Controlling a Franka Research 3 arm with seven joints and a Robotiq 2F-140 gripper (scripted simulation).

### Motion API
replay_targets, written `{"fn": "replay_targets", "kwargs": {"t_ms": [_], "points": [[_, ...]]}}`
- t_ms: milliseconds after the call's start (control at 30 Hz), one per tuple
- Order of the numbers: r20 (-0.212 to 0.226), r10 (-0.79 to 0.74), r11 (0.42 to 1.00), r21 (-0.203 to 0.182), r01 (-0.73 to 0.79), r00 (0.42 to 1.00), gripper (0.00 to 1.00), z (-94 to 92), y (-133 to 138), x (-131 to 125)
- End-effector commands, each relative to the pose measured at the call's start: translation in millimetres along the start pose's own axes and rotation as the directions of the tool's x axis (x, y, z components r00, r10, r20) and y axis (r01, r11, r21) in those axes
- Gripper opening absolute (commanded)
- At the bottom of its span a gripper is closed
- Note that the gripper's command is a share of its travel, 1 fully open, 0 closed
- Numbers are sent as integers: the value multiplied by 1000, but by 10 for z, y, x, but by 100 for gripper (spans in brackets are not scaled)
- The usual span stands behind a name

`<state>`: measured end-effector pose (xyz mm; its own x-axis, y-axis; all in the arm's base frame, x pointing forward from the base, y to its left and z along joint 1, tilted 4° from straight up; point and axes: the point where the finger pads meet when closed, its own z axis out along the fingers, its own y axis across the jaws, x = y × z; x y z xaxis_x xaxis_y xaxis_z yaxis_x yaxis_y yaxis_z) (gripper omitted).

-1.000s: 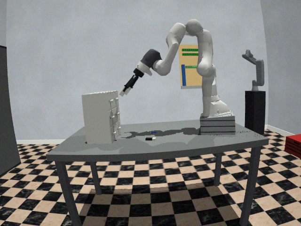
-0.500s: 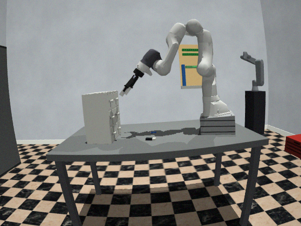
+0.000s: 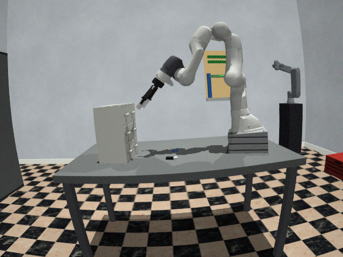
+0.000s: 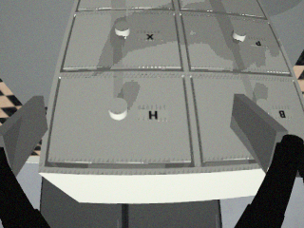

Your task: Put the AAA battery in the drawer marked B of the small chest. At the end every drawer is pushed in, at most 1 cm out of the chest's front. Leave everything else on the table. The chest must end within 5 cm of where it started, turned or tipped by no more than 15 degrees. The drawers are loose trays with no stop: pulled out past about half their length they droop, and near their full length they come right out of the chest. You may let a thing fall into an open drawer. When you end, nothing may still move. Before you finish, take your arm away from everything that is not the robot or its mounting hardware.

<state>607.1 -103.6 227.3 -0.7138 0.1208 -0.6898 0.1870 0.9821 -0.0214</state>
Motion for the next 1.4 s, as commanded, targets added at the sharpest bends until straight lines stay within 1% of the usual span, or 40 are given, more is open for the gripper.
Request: {"fn": "replay_targets", "kwargs": {"t_ms": [0,800,1100,1267,1333,1367], "points": [[5,7,1000,0,-7,1000,100,-11,3,-14],[-5,5,1000,4,-5,1000,100,-39,-5,-22],[-27,5,1000,4,-5,1000,100,-85,-5,-19],[-51,7,1000,2,-7,999,100,-127,-1,-6],[-51,7,1000,2,-7,999,100,-127,-1,-6],[-61,6,1000,3,-6,998,100,-147,-3,-6]]}}
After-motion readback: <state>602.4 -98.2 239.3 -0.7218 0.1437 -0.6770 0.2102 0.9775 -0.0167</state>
